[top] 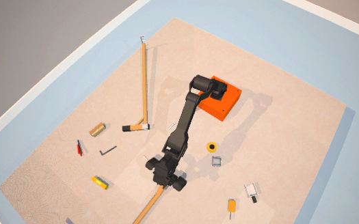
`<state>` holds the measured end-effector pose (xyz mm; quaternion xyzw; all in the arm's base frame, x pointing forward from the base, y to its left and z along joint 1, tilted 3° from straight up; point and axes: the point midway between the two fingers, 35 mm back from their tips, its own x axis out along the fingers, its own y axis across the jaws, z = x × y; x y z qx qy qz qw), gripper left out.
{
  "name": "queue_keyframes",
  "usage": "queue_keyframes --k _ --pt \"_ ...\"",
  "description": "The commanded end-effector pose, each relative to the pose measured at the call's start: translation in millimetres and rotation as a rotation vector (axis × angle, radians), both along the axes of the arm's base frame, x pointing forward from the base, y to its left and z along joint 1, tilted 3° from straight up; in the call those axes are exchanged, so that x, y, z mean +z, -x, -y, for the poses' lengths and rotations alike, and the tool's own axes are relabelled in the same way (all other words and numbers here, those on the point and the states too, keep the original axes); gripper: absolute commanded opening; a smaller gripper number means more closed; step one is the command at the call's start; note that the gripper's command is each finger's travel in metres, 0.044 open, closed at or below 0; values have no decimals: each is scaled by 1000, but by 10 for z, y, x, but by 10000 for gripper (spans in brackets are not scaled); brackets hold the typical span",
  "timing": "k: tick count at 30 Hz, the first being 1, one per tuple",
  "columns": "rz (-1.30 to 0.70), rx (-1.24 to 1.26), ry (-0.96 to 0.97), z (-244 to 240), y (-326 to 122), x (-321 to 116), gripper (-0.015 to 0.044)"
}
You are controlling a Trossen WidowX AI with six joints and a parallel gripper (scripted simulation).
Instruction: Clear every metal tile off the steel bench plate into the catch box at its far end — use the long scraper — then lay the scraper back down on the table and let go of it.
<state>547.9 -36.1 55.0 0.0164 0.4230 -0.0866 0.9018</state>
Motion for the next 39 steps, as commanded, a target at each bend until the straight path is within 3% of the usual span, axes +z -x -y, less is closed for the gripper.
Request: queue_keyframes --k 1,39 --pt "6 1 0 0 -7 12 0" --pt "6 2 0 -150 485 90 0"
